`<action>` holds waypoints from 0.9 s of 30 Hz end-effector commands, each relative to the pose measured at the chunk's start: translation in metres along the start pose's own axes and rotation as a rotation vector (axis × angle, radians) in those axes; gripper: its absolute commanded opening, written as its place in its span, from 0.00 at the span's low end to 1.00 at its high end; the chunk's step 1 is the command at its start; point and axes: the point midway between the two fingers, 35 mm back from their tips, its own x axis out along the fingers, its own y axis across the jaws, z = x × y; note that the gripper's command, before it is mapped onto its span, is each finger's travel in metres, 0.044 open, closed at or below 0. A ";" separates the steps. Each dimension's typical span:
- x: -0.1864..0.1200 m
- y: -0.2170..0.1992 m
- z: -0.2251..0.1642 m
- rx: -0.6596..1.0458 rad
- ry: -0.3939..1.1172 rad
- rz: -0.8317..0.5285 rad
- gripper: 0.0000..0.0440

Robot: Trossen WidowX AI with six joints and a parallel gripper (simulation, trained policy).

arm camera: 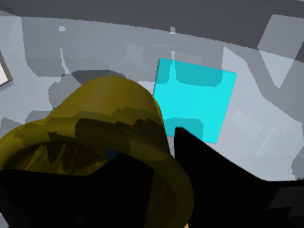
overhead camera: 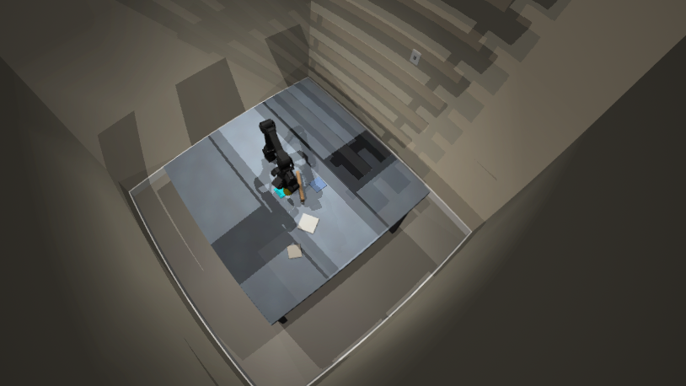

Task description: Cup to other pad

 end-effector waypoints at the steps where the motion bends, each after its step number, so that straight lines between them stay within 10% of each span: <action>1: 0.005 -0.006 0.000 0.018 -0.001 0.006 0.00; 27: 0.052 -0.055 -0.009 0.117 -0.001 -0.031 0.11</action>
